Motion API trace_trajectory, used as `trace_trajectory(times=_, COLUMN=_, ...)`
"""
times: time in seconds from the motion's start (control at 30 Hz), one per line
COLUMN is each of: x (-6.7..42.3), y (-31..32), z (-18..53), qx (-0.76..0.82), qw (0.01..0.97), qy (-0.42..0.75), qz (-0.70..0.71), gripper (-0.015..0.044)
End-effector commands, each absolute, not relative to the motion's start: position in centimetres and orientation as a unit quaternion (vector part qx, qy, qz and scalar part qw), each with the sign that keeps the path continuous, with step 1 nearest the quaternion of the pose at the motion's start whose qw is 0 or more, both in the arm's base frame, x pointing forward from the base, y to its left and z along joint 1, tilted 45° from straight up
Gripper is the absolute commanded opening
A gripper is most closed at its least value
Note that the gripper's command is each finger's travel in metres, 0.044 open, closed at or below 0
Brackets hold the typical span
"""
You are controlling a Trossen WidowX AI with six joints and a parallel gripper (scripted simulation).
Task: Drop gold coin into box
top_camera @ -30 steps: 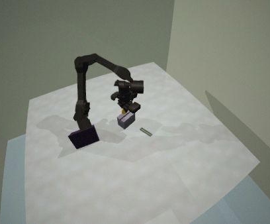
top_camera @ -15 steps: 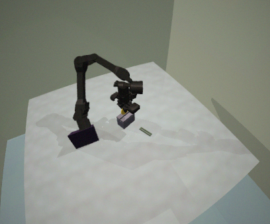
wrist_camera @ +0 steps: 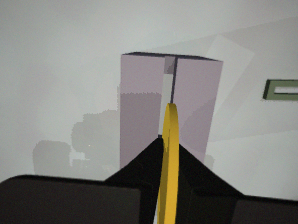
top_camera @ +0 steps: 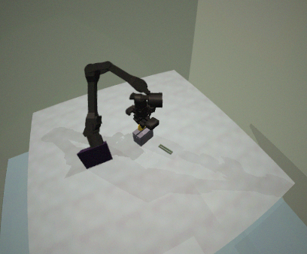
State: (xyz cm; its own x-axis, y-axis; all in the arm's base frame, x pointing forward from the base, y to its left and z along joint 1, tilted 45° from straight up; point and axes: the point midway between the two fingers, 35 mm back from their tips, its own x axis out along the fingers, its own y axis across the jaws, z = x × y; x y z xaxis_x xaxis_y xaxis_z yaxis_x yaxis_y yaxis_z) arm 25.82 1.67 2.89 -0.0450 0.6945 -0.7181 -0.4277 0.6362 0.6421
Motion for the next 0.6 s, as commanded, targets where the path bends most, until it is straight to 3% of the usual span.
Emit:
trace_trajectory(times=0.0, x=25.72, y=1.86, z=2.72, qx=0.116, qw=0.681, qy=0.595, qz=0.411, gripper=0.0000)
trace_trajectory(times=0.13, x=25.70, y=1.97, z=2.61, qx=0.116, qw=0.681, qy=0.595, qz=0.411, gripper=0.0000)
trace_trajectory(times=0.33, x=25.81, y=1.82, z=2.75, qx=0.112, qw=0.682, qy=0.594, qz=0.411, gripper=0.0158)
trace_trajectory(times=0.57, x=25.81, y=1.82, z=2.75, qx=0.112, qw=0.682, qy=0.594, qz=0.411, gripper=0.0161)
